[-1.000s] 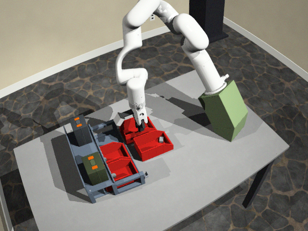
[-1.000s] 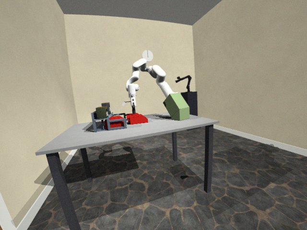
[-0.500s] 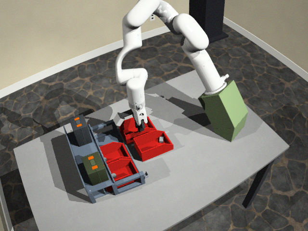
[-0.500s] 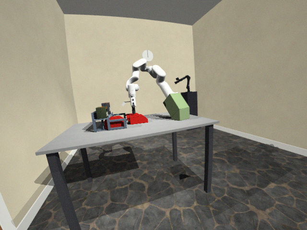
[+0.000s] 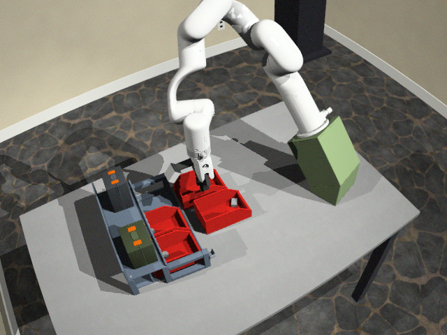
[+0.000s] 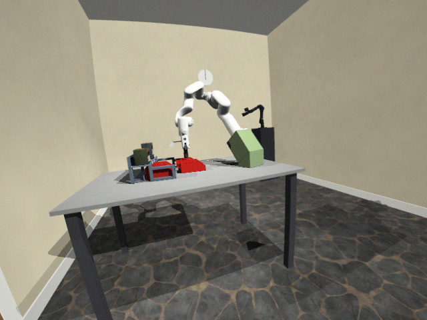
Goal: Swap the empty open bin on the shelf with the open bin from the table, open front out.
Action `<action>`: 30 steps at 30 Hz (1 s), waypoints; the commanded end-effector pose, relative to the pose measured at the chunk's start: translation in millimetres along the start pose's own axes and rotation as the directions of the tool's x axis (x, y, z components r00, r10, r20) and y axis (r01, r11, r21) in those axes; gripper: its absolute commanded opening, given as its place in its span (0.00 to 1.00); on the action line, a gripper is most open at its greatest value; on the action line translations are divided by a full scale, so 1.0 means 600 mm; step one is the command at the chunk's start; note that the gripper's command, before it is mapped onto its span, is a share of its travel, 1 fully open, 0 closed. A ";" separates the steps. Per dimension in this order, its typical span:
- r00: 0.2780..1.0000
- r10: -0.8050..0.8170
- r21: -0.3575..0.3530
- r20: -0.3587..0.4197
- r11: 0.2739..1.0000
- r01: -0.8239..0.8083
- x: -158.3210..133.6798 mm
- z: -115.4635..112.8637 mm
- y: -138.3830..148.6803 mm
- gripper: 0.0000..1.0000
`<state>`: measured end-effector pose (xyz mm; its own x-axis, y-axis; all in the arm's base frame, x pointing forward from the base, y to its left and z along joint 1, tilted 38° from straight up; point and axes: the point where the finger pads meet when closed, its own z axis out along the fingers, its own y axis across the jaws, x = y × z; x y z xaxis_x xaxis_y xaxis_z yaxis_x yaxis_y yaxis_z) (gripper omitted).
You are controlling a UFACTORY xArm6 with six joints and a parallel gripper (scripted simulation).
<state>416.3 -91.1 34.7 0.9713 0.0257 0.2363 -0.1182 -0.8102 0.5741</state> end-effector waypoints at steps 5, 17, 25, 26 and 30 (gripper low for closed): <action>1.000 0.001 0.001 -0.003 1.000 -0.001 0.002 0.001 0.000 0.26; 1.000 0.001 0.001 -0.003 1.000 -0.001 0.002 0.020 0.000 0.26; 1.000 0.001 0.001 -0.003 1.000 -0.001 0.002 0.035 0.000 0.26; 1.000 0.001 0.001 -0.003 1.000 -0.001 0.002 0.038 0.000 0.26; 1.000 0.001 0.001 -0.003 1.000 -0.001 0.002 0.048 0.000 0.26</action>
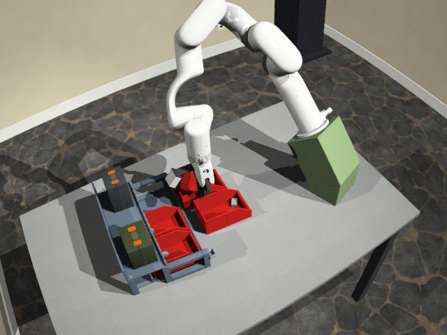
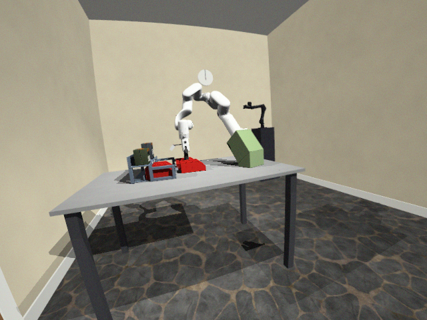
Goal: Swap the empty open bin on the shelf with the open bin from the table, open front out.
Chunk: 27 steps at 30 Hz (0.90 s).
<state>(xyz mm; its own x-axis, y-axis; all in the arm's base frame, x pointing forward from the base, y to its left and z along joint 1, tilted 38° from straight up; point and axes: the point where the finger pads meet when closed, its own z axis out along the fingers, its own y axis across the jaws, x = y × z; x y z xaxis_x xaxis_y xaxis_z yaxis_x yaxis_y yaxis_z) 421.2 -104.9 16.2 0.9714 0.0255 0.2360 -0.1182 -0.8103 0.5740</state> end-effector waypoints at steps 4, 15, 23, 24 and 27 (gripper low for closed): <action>1.000 0.001 0.000 -0.003 1.000 -0.001 0.002 0.017 0.000 0.26; 1.000 0.001 0.000 -0.003 1.000 -0.001 0.002 0.029 0.000 0.26; 1.000 0.001 0.000 -0.003 1.000 -0.001 0.002 0.030 0.000 0.26; 1.000 0.001 0.000 -0.003 1.000 -0.001 0.002 0.030 0.000 0.26; 1.000 0.001 0.000 -0.003 1.000 -0.001 0.002 0.030 0.000 0.26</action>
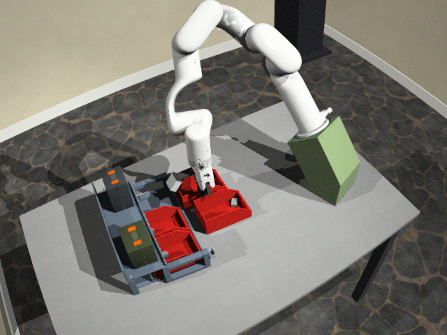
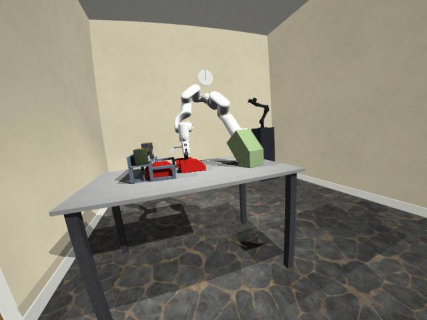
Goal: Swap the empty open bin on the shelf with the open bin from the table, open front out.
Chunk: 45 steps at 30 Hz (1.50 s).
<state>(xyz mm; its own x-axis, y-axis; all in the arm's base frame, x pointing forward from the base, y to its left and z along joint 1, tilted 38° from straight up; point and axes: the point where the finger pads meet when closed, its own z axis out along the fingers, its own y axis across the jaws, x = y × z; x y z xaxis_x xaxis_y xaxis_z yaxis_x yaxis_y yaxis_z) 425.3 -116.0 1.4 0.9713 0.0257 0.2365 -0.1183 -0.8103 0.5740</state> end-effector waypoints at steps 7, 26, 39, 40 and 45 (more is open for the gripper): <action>1.000 0.000 0.001 -0.002 1.000 0.000 0.002 -0.001 0.000 0.00; 1.000 0.000 0.001 -0.002 1.000 0.000 0.002 -0.001 0.000 0.00; 1.000 0.000 0.001 -0.002 1.000 0.000 0.002 -0.001 0.000 0.00; 1.000 0.000 0.001 -0.002 1.000 0.000 0.002 -0.001 0.000 0.00; 1.000 0.000 0.001 -0.002 1.000 0.000 0.002 -0.005 0.000 0.00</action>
<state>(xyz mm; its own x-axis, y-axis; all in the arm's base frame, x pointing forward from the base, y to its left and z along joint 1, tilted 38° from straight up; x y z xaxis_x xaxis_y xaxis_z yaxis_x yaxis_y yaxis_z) 424.8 -115.7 1.6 0.9715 0.0254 0.2357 -0.1181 -0.8101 0.5742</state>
